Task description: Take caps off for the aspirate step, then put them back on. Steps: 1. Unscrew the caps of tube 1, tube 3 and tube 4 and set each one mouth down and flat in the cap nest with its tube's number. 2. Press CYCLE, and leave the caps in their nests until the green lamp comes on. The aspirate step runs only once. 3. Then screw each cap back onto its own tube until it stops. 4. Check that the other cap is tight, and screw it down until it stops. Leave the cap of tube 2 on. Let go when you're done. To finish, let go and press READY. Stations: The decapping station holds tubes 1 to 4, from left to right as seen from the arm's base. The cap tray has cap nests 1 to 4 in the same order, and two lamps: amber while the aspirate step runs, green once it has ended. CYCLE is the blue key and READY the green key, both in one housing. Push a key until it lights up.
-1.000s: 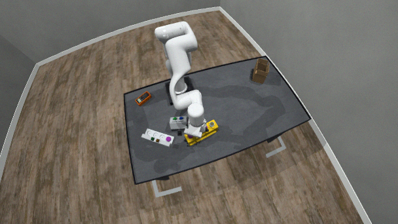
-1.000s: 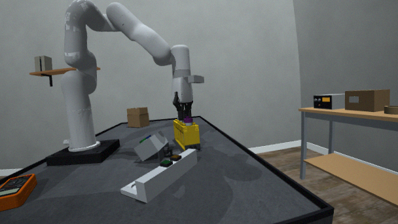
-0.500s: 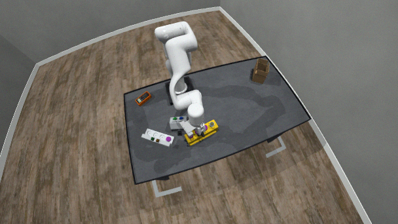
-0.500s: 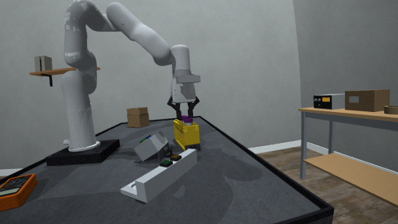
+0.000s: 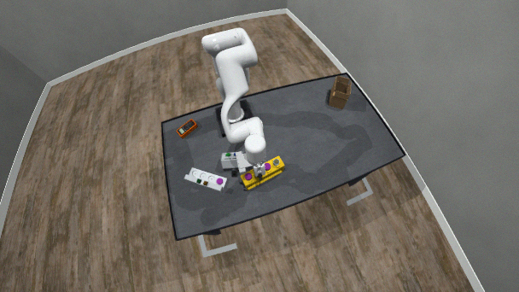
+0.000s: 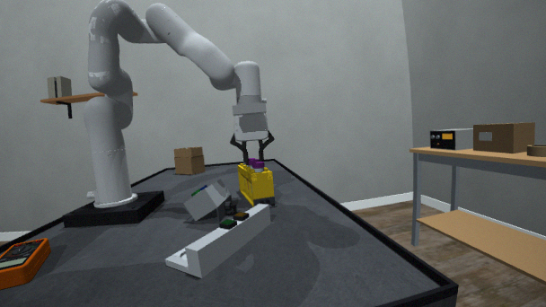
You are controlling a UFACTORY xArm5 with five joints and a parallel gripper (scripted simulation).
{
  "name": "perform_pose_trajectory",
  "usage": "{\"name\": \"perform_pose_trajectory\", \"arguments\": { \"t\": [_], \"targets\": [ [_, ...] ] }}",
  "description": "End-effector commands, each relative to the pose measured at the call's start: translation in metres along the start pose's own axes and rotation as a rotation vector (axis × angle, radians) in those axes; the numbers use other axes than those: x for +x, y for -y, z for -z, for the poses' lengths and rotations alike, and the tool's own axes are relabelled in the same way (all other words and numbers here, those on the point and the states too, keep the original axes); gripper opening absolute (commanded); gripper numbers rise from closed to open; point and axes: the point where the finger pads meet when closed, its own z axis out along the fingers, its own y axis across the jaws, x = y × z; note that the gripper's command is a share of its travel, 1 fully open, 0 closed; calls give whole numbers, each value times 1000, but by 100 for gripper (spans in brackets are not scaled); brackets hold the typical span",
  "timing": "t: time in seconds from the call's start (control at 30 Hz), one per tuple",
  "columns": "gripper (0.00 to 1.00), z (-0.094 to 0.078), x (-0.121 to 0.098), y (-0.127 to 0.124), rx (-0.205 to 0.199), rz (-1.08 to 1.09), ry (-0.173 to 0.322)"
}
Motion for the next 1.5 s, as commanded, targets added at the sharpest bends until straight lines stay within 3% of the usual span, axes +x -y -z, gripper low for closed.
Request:
{"name": "perform_pose_trajectory", "arguments": {
  "t": [0.0, 0.3, 0.63, 0.93, 0.97, 1.3, 1.4, 1.47],
  "targets": [
    [0, 1, 0, 1, 3, -2, 5],
    [0, 1, 0, 1, 3, -2, 5],
    [0, 1, 0, 1, 4, 498, 5],
    [0, 1, 0, 1, 4, 521, 5],
    [46, 1, 0, 1, 4, 521, 5],
    [46, 1, 0, 1, 4, 521, 5],
    [46, 2, 0, 1, 4, 438, 5],
    [46, 3, 0, 1, 4, 271, 5]
  ]
}}
